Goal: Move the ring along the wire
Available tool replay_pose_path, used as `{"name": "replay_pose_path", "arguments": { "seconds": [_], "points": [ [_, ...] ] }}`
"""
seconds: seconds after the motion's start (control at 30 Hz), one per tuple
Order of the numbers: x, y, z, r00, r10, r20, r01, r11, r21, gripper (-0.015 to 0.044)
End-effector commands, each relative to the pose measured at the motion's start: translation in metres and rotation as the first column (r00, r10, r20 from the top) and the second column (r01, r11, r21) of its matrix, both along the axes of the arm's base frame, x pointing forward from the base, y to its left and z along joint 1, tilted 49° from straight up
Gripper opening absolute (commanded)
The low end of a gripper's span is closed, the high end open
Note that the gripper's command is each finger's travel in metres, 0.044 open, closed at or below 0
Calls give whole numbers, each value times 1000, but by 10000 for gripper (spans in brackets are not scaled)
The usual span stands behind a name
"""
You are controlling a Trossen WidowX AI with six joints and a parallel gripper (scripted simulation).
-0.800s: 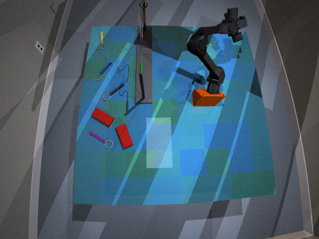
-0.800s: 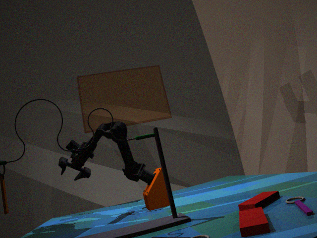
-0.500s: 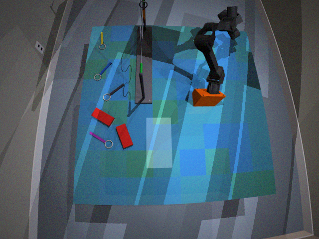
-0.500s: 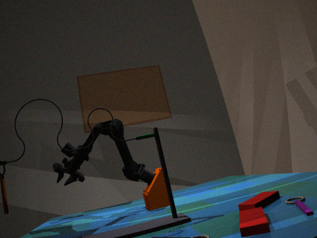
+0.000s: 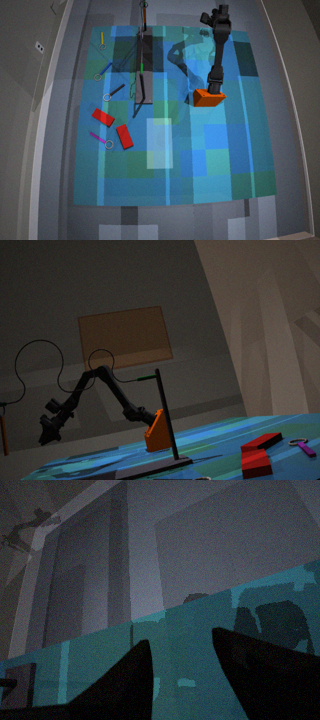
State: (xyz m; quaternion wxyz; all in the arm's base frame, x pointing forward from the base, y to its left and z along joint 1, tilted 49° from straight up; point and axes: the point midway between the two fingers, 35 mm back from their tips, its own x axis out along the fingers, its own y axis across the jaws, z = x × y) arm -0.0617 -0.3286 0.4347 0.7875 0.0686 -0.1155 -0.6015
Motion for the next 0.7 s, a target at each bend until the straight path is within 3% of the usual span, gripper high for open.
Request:
{"name": "replay_pose_path", "arguments": {
  "seconds": [0.0,0.33,0.67],
  "points": [
    [33,-21,4,980,136,-147,-142,989,-32,160],
    [142,-64,-1,755,408,-513,-528,842,-108,160],
    [256,-74,-13,435,432,-790,-839,513,-181,160]
  ]
}}
